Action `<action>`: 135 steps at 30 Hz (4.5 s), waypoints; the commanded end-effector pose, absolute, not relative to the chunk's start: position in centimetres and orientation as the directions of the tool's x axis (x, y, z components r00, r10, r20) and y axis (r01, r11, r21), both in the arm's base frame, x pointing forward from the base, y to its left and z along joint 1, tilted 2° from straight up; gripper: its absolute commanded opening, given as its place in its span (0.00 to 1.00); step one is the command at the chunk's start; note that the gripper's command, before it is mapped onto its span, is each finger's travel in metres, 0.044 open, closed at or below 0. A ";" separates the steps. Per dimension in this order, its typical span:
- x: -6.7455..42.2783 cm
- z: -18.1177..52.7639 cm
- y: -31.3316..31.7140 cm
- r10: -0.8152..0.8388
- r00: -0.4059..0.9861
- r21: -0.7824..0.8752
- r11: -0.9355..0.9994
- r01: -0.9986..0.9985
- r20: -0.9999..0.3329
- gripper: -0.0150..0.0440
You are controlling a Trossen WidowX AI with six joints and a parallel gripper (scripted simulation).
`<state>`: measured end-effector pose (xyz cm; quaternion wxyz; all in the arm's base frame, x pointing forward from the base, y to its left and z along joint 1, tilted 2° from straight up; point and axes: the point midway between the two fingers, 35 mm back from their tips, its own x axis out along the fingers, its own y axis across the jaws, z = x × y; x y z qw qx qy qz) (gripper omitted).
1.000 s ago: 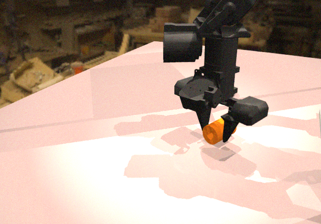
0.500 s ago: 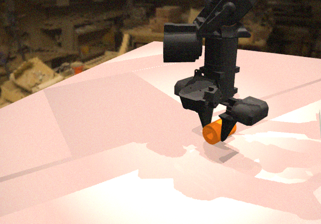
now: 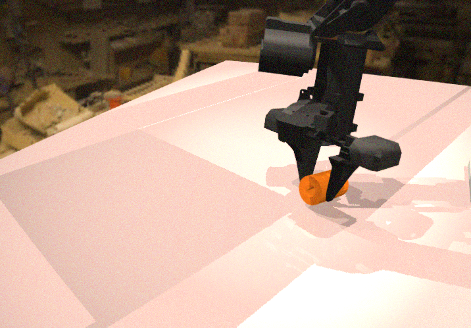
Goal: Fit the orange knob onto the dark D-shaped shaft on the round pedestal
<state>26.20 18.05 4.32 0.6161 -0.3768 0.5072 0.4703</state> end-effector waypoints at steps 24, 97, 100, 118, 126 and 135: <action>25.5 5.2 15.6 0.553 0.147 0.010 0.270 -0.963 -0.820 0.56; 24.2 4.0 11.0 0.941 0.264 0.014 0.273 -0.962 -0.211 0.69; 24.2 4.0 11.0 0.941 0.264 0.014 0.273 -0.962 -0.211 0.69; 24.2 4.0 11.0 0.941 0.264 0.014 0.273 -0.962 -0.211 1.00; 24.8 7.3 10.9 0.941 0.265 0.010 0.273 -0.962 -0.212 1.00; 24.3 12.1 10.9 0.940 0.265 0.007 0.273 -0.962 -0.213 1.00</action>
